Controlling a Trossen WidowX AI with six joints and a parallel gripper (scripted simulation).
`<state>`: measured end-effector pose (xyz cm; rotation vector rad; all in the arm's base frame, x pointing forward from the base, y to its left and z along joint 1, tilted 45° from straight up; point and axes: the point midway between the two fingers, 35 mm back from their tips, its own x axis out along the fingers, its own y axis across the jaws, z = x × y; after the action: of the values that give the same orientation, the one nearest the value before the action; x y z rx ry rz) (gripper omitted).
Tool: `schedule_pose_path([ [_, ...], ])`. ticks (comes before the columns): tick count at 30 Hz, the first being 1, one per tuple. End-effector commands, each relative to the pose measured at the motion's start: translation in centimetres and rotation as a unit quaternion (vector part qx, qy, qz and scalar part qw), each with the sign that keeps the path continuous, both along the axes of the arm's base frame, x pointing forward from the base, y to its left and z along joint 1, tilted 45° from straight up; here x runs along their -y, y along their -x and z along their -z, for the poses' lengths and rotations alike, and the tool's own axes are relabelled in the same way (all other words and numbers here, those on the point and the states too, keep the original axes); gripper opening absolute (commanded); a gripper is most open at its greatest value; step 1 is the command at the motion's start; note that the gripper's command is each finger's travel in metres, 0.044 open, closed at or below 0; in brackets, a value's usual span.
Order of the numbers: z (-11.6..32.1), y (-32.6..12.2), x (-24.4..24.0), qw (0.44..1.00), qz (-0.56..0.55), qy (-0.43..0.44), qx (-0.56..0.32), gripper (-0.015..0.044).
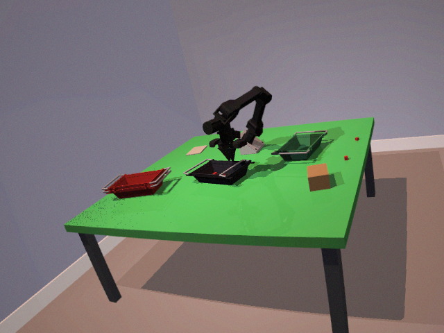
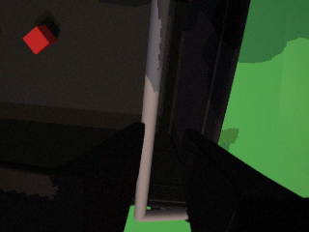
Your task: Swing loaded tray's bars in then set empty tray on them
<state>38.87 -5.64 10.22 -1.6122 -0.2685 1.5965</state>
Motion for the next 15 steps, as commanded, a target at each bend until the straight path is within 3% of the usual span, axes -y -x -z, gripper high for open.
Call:
schedule_pose_path([
  [1,0.1,0.0,0.1,1.0,0.007,-0.001,-0.007,0.0083],
  [4,1.6,0.2,1.8,0.989,0.107,-0.021,-0.099,0.0083],
  [8,4.2,0.8,4.7,0.926,0.276,-0.055,-0.253,0.0083],
  [11,6.1,1.5,6.8,0.843,0.393,-0.079,-0.359,0.0083],
  [15,8.7,2.7,9.4,0.692,0.527,-0.109,-0.481,0.0083],
])
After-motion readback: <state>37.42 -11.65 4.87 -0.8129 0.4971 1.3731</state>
